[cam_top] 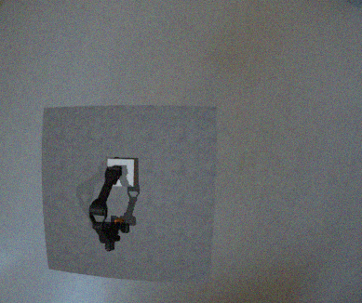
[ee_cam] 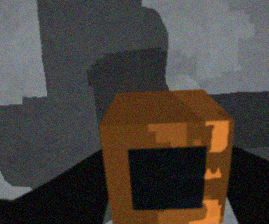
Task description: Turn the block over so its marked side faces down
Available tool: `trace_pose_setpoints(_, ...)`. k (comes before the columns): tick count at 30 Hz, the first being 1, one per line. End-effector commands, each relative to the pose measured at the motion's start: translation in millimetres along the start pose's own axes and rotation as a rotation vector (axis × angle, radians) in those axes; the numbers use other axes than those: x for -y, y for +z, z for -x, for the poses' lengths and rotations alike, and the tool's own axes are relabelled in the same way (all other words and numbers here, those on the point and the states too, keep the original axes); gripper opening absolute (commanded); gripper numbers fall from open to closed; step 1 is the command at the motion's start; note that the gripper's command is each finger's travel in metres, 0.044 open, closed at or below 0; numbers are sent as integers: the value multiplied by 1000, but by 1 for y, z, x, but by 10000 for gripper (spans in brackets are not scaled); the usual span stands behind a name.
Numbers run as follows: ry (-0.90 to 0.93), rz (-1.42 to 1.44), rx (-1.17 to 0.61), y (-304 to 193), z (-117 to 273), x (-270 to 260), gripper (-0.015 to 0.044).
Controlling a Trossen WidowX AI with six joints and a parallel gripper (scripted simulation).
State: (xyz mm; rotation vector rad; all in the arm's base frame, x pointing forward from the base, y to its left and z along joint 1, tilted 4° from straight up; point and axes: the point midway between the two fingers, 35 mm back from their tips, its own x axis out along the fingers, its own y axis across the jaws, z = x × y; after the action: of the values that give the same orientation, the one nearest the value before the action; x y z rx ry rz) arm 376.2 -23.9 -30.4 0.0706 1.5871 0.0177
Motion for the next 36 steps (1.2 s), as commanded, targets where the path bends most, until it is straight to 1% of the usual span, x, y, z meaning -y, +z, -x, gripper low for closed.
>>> trace_pose_setpoints(1,2,-6,0,0,-1,0,170)
trace_pose_setpoints(14,2,-6,0,0,-1,0,84)
trace_pose_setpoints(17,2,-6,0,0,10,0,5)
trace_pose_setpoints(18,2,-6,0,0,18,0,0)
trace_pose_setpoints(21,1,-6,0,0,29,0,0)
trace_pose_setpoints(27,1,-6,11,0,29,0,0)
trace_pose_setpoints(36,0,-7,146,3,23,0,0)
